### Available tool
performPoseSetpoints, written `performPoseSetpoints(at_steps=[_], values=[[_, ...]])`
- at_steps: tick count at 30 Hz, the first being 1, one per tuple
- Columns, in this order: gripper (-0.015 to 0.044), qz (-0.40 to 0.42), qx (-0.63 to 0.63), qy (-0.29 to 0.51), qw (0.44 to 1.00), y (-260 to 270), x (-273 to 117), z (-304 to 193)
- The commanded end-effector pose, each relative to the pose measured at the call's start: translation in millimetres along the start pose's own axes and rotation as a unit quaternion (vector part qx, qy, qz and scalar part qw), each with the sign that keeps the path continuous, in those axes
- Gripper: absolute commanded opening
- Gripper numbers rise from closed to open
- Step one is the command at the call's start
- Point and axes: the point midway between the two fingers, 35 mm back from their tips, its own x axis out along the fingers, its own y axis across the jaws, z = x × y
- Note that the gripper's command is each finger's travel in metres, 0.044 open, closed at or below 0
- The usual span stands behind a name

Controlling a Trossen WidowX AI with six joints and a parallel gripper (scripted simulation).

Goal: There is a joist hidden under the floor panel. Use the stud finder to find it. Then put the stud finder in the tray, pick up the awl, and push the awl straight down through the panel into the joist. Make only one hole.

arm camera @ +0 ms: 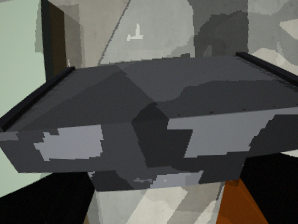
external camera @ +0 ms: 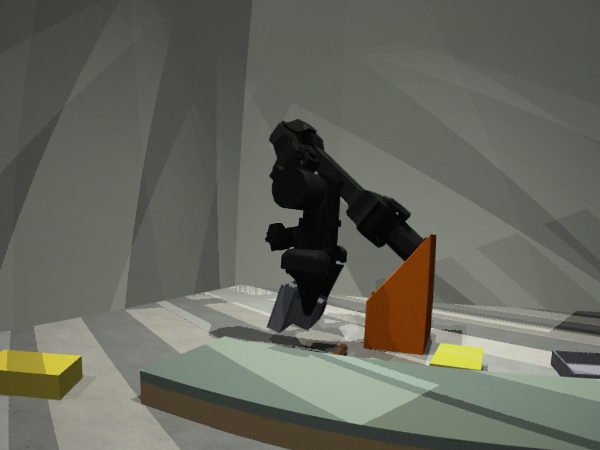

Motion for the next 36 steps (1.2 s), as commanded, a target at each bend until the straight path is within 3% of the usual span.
performPoseSetpoints(at_steps=[1,36], values=[[0.0,0.003,-0.001,0.016,1.0,1.8,-0.8,1.8],[0.0,0.001,-0.004,0.131,0.991,1.2,2.3,6.9]])
